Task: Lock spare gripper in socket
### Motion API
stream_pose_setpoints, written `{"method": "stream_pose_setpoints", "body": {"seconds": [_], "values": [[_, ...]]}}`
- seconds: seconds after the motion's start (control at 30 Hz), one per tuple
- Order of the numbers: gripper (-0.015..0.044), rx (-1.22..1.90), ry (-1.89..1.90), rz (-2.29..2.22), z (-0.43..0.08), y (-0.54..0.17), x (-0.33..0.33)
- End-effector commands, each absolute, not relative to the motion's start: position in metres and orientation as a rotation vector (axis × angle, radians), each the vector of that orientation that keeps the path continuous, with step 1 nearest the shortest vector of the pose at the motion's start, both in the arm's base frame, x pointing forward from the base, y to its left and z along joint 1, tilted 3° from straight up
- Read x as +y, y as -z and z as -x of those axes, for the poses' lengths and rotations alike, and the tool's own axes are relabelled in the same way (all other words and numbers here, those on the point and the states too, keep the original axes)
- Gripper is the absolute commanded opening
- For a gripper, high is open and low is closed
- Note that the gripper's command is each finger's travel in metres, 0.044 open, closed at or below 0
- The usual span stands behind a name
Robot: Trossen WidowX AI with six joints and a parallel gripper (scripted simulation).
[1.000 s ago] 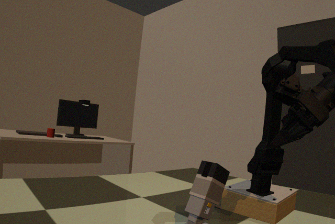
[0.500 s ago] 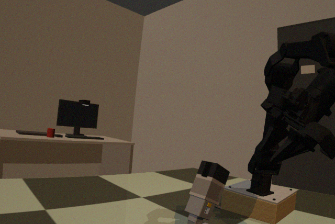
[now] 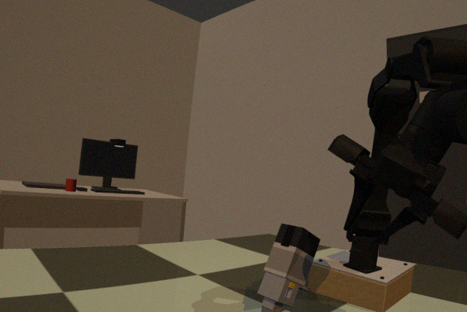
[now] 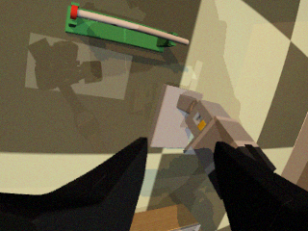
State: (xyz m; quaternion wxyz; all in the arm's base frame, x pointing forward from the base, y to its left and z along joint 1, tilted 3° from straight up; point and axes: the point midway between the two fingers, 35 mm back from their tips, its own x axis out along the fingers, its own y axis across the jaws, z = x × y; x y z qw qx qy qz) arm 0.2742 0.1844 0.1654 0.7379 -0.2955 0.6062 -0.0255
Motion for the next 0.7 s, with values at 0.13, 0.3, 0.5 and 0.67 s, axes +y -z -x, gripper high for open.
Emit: {"method": "stream_pose_setpoints", "body": {"seconds": [0.13,0.3,0.5,0.67], "values": [[0.0180,1.370,-0.741,1.242,-0.332,-0.141,0.187],[0.0180,1.300,-0.974,1.398,-0.346,-0.135,0.185],[0.0180,1.190,-1.209,1.559,-0.358,-0.129,0.183],[0.0180,1.189,-1.211,1.560,-0.359,-0.129,0.183]]}}
